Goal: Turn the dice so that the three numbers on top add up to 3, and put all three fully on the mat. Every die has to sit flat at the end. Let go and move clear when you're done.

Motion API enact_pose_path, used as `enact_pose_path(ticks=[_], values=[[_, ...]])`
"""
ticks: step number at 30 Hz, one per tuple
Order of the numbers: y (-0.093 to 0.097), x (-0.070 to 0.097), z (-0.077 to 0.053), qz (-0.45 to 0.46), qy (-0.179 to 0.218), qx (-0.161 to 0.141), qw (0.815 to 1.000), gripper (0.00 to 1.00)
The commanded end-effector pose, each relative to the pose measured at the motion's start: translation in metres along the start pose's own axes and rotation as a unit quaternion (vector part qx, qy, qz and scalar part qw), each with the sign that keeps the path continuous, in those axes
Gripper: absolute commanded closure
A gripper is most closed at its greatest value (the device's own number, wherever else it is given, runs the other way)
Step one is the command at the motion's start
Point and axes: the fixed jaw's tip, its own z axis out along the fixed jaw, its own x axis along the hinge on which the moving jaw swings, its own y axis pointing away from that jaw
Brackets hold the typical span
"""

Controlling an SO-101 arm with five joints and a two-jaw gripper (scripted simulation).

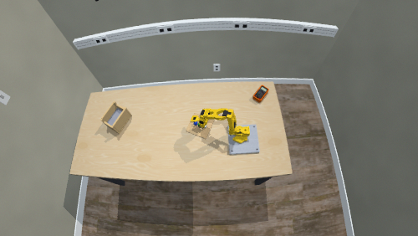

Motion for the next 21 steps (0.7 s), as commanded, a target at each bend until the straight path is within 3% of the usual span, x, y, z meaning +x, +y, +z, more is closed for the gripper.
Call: enact_pose_path(ticks=[1, 14, 21], values=[[-0.0013, 0.0051, 0.0056, -0.002, 0.014, 0.0, 1.0, 1.0], [-0.0013, 0.0051, 0.0063, -0.002, 0.014, 0.0, 1.0, 1.0], [-0.0013, 0.0051, 0.0063, -0.002, 0.014, 0.0, 1.0, 0.93]])
